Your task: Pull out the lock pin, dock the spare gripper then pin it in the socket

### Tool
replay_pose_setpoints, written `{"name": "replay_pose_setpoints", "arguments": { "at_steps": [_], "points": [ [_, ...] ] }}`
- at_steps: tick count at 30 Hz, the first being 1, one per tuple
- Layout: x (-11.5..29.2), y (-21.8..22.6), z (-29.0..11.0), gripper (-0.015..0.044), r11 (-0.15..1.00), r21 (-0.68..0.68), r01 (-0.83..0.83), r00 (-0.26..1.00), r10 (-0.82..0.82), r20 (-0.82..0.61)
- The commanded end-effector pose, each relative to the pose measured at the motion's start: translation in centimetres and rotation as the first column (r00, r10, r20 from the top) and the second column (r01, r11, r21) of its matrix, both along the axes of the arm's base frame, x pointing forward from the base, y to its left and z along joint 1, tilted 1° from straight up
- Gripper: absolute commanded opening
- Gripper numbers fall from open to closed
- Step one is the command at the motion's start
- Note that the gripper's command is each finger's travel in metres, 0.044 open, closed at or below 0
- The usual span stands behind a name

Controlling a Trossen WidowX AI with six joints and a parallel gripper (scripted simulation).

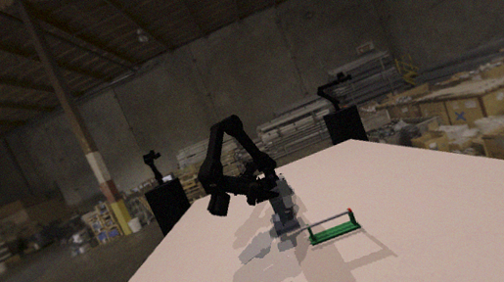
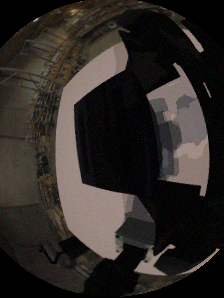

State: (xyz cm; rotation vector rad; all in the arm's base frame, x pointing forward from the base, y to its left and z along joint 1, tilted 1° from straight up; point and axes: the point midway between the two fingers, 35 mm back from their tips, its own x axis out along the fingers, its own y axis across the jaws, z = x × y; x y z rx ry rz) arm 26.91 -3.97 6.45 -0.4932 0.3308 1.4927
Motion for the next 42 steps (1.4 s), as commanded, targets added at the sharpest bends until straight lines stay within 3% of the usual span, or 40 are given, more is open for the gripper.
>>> {"name": "replay_pose_setpoints", "arguments": {
  "at_steps": [1, 19, 42],
  "points": [
    [0.0, 0.0, 0.5, 0.044, 1.0, 0.0, 0.0, 1.0, 0.0, 0.0],
    [-0.7, 0.3, 3.7, 0.044, 1.0, 0.02, 0.008, 0.999, -0.008, -0.031],
    [-1.4, 0.7, 7.6, 0.044, 0.995, -0.048, 0.088, 0.996, -0.088, 0.01]
  ]
}}
